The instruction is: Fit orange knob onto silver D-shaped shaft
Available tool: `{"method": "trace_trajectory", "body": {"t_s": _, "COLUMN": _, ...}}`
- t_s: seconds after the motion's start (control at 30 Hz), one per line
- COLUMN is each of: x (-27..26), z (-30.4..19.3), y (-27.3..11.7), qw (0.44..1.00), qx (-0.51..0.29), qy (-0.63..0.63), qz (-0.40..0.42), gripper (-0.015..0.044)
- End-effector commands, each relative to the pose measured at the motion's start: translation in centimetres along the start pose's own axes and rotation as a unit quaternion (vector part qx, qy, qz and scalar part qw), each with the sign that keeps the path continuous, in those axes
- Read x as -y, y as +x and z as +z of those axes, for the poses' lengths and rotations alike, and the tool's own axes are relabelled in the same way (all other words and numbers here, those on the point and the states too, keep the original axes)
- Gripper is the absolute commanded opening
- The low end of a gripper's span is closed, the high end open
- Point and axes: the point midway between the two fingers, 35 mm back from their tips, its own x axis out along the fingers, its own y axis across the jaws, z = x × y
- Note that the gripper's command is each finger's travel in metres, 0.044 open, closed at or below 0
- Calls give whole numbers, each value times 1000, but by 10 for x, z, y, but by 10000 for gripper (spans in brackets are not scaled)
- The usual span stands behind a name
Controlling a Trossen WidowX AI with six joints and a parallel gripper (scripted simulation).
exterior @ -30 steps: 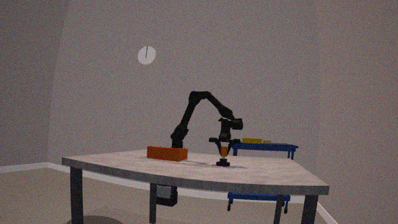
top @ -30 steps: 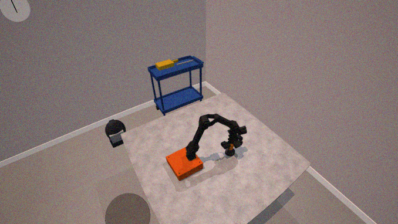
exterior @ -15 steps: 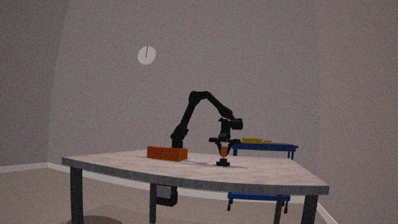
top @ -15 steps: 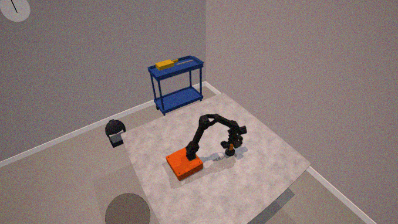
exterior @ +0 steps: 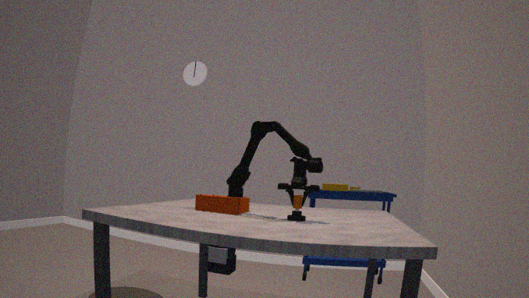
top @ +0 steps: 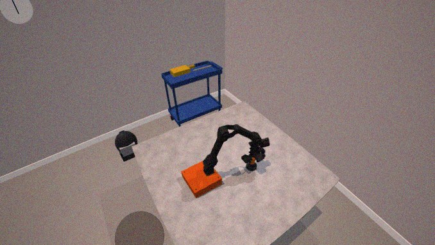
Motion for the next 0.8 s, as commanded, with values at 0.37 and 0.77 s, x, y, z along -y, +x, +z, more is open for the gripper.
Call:
{"method": "trace_trajectory", "body": {"t_s": 0.37, "x": 2, "z": -2, "y": 10, "qw": 1000, "qx": -3, "qy": 24, "qz": -1, "gripper": 0}}
{"method": "trace_trajectory", "body": {"t_s": 0.77, "x": 1, "z": 0, "y": 13, "qw": 999, "qx": 0, "qy": 38, "qz": 1, "gripper": 0}}
